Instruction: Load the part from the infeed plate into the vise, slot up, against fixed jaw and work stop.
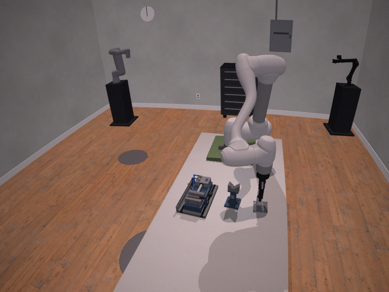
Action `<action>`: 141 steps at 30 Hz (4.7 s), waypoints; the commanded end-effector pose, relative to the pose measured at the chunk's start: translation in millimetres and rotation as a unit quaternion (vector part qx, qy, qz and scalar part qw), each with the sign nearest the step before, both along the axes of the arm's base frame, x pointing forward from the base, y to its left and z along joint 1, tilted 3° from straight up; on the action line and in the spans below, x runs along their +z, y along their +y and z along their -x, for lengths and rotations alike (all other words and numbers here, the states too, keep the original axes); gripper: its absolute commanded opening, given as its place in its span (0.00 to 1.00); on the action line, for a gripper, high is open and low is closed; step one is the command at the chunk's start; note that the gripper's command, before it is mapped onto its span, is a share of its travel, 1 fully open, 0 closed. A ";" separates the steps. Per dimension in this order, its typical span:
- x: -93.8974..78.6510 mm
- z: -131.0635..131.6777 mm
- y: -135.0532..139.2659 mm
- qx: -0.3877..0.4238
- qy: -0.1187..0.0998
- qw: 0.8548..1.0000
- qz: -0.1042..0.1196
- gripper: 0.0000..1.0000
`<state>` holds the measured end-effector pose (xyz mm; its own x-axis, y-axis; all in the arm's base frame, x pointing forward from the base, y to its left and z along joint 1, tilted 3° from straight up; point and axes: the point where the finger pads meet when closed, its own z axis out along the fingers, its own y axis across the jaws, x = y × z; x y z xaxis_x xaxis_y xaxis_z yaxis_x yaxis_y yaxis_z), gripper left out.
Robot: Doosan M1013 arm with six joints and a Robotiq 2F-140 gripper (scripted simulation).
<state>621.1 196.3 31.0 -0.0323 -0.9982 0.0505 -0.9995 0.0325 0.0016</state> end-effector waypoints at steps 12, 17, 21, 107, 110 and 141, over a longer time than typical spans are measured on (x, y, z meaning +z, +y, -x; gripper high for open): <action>44.4 -0.2 2.2 0.000 0.000 1.000 0.000 0.00; 66.8 -0.3 3.4 0.000 0.000 1.000 0.000 0.00; 85.2 -0.3 4.3 0.000 0.000 1.000 0.000 0.00; 177.5 -0.7 9.1 0.000 0.000 1.000 0.000 0.00; 177.4 -0.9 9.5 -0.001 0.000 1.000 -0.001 0.00; 179.2 -19.9 45.7 -0.093 -0.028 0.993 -0.070 0.00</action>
<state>637.4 235.5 209.4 -0.1829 -0.9807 -0.0689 -0.9822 0.1854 -0.0317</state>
